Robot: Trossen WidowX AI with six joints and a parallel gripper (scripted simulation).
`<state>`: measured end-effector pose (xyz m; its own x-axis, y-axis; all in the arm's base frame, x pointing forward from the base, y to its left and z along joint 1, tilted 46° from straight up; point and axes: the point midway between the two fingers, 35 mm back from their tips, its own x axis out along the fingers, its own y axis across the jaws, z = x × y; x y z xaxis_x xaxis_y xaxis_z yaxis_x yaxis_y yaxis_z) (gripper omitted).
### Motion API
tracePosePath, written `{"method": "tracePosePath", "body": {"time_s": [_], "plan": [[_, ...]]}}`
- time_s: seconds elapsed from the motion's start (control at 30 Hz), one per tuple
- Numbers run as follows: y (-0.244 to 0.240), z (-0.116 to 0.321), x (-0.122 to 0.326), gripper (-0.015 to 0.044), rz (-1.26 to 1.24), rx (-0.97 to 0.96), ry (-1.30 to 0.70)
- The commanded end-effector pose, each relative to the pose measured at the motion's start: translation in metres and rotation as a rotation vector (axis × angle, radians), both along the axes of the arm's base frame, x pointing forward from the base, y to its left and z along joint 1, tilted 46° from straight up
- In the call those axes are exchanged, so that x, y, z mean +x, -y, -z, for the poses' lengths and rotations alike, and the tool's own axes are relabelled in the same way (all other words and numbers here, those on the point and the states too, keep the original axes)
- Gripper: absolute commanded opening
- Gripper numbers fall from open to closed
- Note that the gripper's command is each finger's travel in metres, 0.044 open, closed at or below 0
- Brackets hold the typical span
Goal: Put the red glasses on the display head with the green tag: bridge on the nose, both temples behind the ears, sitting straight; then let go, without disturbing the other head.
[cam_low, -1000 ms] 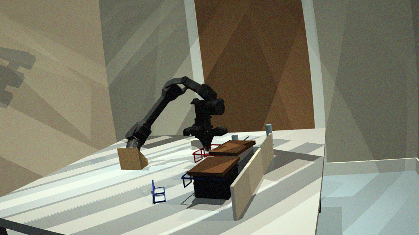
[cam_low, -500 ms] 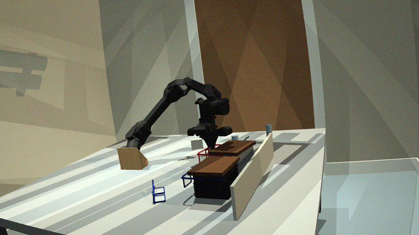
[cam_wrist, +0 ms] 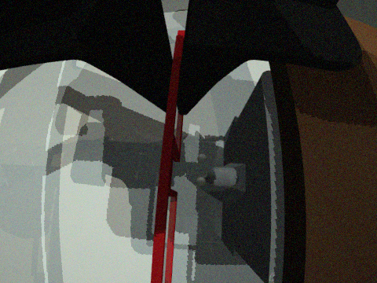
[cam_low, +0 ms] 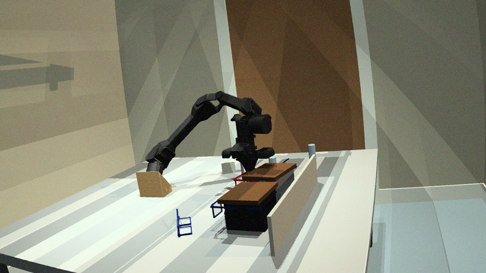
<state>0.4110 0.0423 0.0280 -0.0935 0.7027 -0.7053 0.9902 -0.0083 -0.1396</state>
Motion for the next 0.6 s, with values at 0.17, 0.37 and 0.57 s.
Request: {"method": "tracePosePath", "body": {"time_s": [0.17, 0.37, 0.57], "plan": [[-0.0007, 0.0026, 0.0081, 0.0, 0.002, 0.006, -0.004], [-0.0007, 0.0028, 0.0094, 0.0, 0.002, 0.006, -0.004], [-0.0017, 0.0038, 0.0089, 0.0, 0.002, 0.006, -0.004]]}}
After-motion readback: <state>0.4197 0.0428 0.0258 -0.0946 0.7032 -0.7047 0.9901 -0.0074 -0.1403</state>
